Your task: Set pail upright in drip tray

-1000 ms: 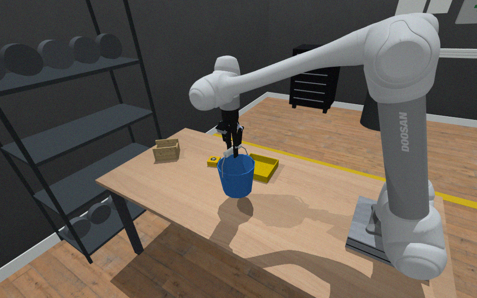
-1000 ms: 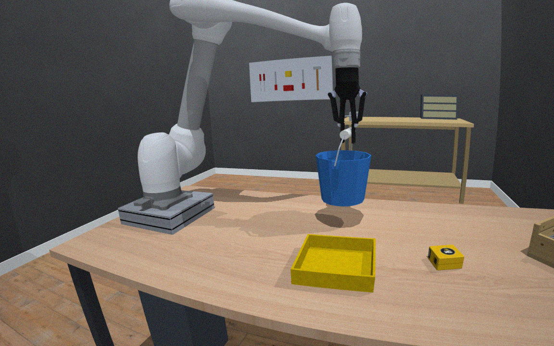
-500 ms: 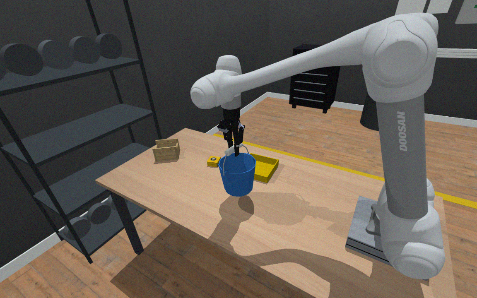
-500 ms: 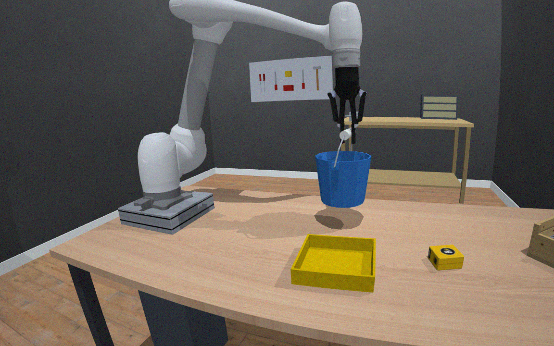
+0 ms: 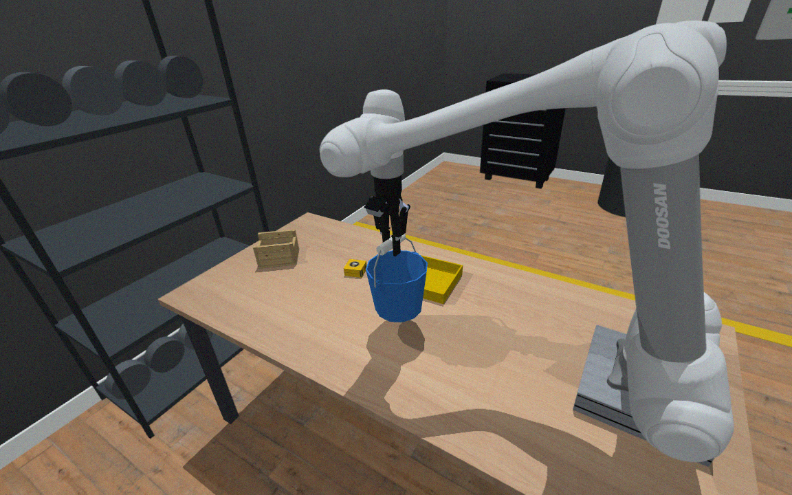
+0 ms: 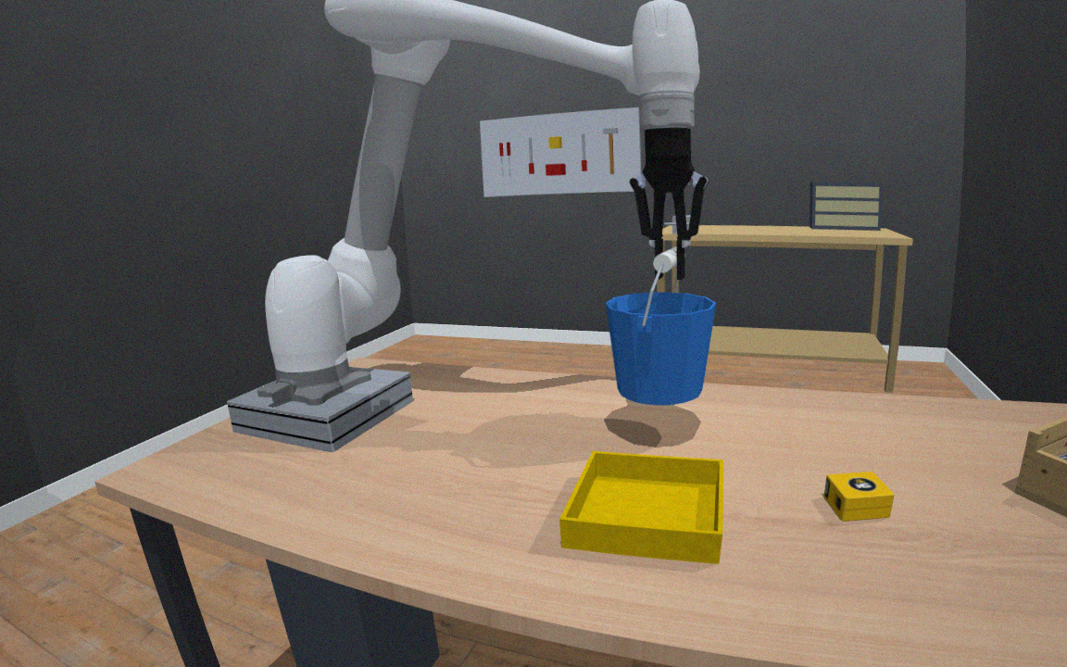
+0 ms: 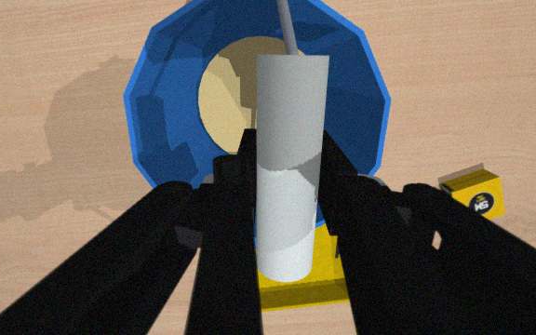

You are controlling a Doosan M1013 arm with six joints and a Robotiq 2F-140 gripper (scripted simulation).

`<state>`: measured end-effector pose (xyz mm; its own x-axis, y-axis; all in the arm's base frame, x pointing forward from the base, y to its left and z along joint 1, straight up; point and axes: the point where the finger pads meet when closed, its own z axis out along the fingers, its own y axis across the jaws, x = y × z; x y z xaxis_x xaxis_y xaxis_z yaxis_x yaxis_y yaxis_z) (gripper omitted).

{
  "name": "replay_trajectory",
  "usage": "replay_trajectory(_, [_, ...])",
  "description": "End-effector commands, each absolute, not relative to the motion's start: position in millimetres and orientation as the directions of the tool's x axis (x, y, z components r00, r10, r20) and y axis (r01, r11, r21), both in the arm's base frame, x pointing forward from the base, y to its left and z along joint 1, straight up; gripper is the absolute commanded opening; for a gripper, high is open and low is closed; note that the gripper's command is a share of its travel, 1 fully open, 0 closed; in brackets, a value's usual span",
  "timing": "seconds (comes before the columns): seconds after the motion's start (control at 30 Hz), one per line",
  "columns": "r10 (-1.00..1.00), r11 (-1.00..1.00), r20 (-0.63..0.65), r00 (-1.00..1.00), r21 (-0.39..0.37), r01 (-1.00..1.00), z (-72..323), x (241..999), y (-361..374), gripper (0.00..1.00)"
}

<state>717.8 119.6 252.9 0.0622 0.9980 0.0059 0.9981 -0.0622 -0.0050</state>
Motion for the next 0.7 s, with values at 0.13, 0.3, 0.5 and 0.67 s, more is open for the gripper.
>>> replay_trajectory(0.13, [0.998, -0.062, 0.007, 0.062, -0.003, 0.998, 254.0, 720.3, 105.6, 0.1])
replay_trajectory(0.3, [0.998, -0.062, 0.007, 0.062, -0.003, 0.998, 253.9, 721.4, 98.4, 0.1])
replay_trajectory(0.5, [0.998, -0.062, 0.007, 0.062, -0.003, 0.998, 253.8, 723.8, 83.0, 0.1])
replay_trajectory(0.67, [0.998, -0.062, 0.007, 0.062, -0.003, 0.998, 253.7, 725.9, 69.1, 0.1])
